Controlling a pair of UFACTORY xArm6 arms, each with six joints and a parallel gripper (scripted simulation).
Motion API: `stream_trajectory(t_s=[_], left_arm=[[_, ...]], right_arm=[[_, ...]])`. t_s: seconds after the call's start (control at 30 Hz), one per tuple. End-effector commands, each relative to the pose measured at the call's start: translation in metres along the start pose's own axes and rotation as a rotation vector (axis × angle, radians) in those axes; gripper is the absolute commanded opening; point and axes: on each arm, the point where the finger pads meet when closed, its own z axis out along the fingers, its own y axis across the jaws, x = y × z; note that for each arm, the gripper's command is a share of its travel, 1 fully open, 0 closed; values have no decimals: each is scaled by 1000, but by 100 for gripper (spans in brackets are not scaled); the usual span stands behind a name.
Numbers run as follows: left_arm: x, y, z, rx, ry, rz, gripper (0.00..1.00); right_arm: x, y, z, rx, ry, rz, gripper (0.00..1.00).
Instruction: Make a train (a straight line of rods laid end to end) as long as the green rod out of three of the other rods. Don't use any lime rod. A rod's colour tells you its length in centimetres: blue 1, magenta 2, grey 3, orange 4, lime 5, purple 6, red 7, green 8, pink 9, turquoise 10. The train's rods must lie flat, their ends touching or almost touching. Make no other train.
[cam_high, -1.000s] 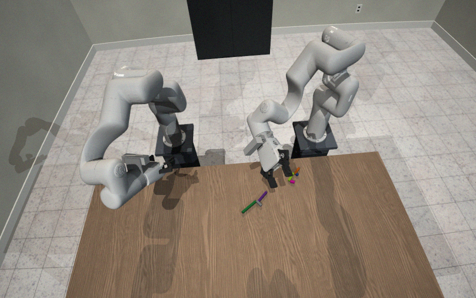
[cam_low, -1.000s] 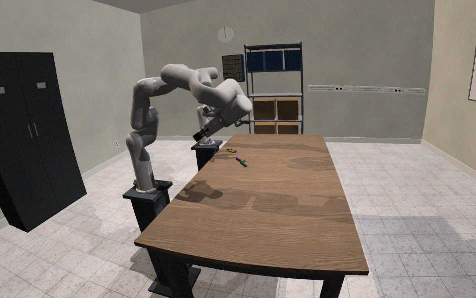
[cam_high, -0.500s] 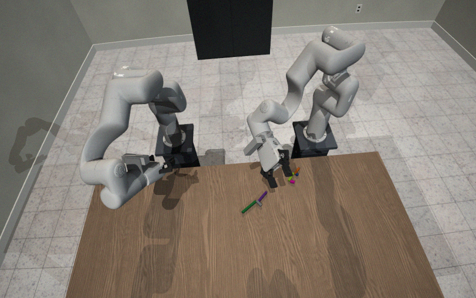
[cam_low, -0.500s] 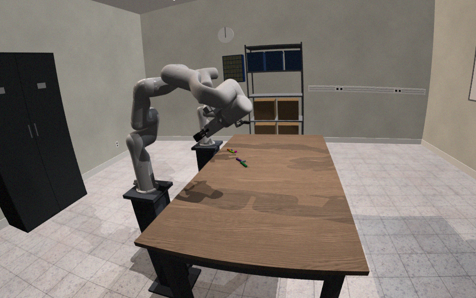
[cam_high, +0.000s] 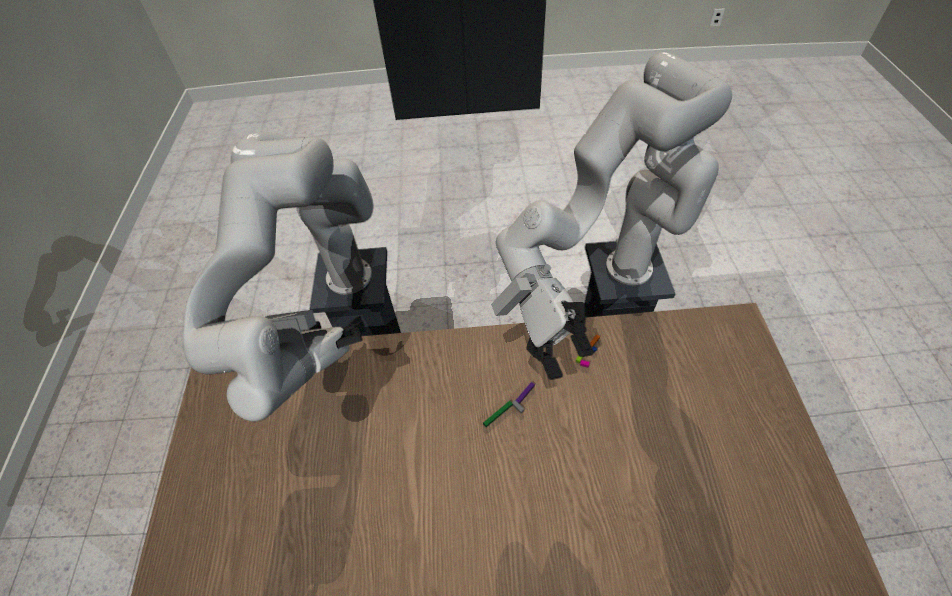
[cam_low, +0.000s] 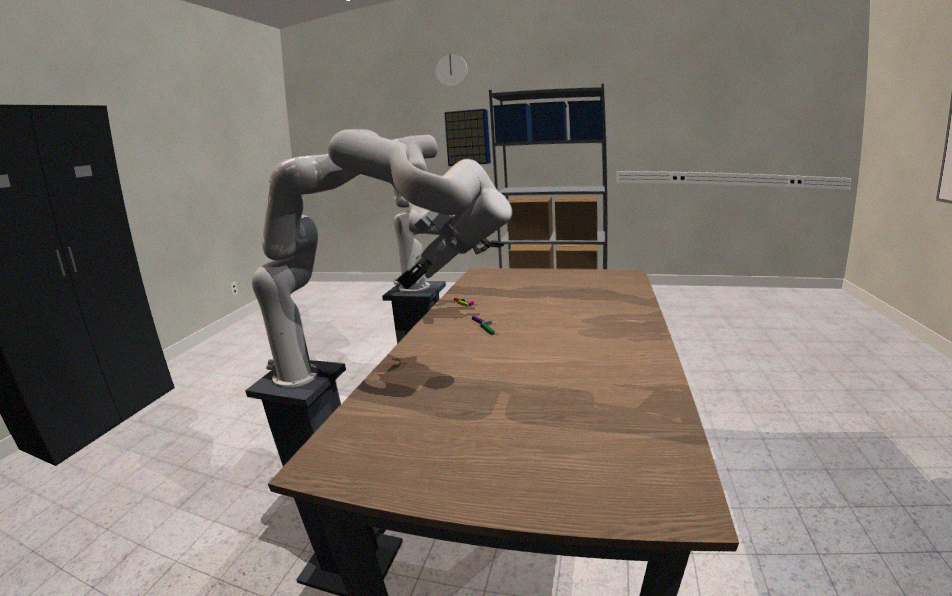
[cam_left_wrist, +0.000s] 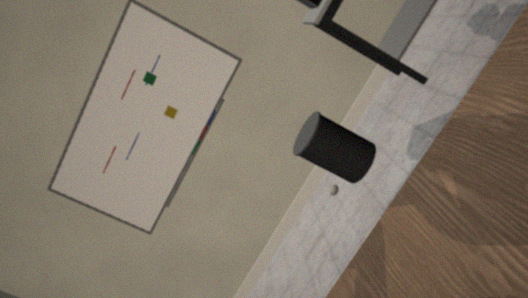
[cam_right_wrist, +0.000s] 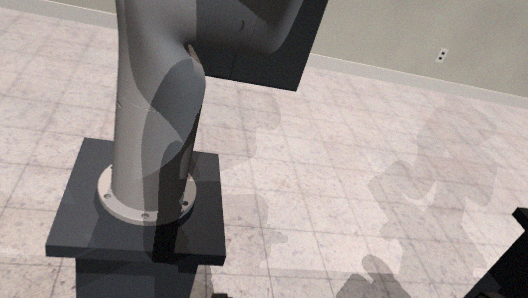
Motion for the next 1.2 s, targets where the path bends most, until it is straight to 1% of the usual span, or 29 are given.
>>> stream_trajectory(t_s=[0.0,0.03,0.1,0.17,0.27,0.43,0.6,0.67,0.7,0.8,0.9,1.03,1.17], left_arm=[[-11,-9,12,10,-46,-6,100],[-15,-11,16,13,-63,-7,100],[-15,-11,16,13,-63,-7,100],[-26,-18,26,20,-104,-9,100],[-47,-30,43,31,-181,-15,100],[-97,-57,75,52,-350,-34,100],[-165,-90,103,68,-565,-71,100],[-165,-90,103,68,-565,-71,100],[-180,-97,107,70,-612,-81,100],[-228,-119,117,73,-755,-117,100],[-265,-134,120,72,-864,-152,100],[-315,-155,118,66,-1011,-208,100],[-364,-173,111,56,-1150,-275,100]], right_arm=[[-22,24,7,89,-50,-189,100],[-26,30,9,109,-58,-231,100],[-26,30,9,109,-58,-231,100],[-42,50,17,184,-82,-388,100],[-52,65,23,236,-94,-496,100],[-71,97,36,346,-108,-723,100],[-88,130,51,459,-107,-952,100],[-88,130,51,459,-107,-952,100],[-95,148,60,516,-101,-1067,100],[-101,166,69,577,-91,-1189,100],[-107,189,81,649,-74,-1334,100],[-113,219,99,744,-42,-1522,100],[-117,250,118,840,-1,-1712,100]])
